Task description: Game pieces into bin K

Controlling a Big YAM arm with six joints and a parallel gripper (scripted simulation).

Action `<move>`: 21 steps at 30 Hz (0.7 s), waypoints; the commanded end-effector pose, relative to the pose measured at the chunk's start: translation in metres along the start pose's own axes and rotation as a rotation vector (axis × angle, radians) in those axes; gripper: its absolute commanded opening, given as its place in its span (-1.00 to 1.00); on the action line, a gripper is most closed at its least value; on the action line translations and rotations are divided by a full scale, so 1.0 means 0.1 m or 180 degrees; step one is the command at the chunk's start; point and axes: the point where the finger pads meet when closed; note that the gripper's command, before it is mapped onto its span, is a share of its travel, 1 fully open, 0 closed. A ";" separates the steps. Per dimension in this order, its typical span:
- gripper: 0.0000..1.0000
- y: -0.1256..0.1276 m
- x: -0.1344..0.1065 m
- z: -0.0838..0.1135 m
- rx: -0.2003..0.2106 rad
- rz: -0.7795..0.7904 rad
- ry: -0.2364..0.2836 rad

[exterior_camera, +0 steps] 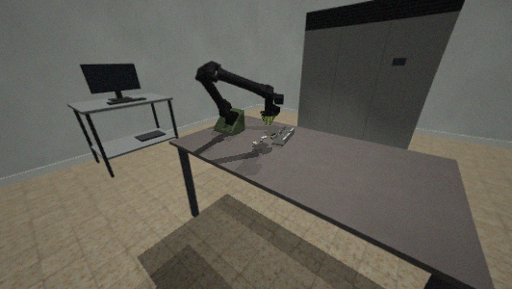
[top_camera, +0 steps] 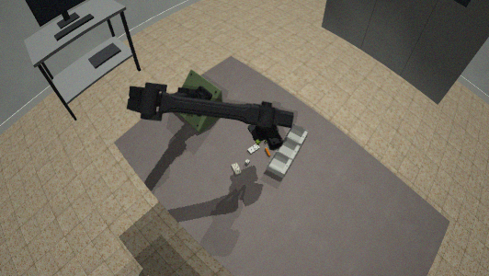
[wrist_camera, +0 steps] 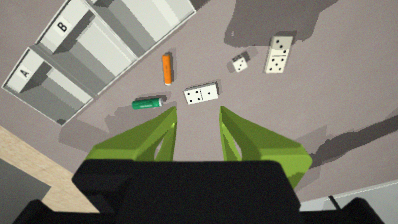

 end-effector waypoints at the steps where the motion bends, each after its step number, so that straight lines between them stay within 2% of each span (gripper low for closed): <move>1: -0.23 -0.19 0.13 0.01 0.0129 -0.0009 -0.0079; 4: -0.23 -0.27 0.14 -0.03 0.0127 -0.0009 -0.0079; 16: -0.23 -1.16 0.25 -0.48 0.0111 -0.0008 -0.0078; 21: -0.23 -1.22 0.28 -0.49 0.0116 -0.0008 -0.0076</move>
Point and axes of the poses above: the point where the finger pads meet when closed, its own z axis back along the fingers, its own y axis across the jaws, x = y × z, and after that the axes turned 2 degrees about -z, right-handed
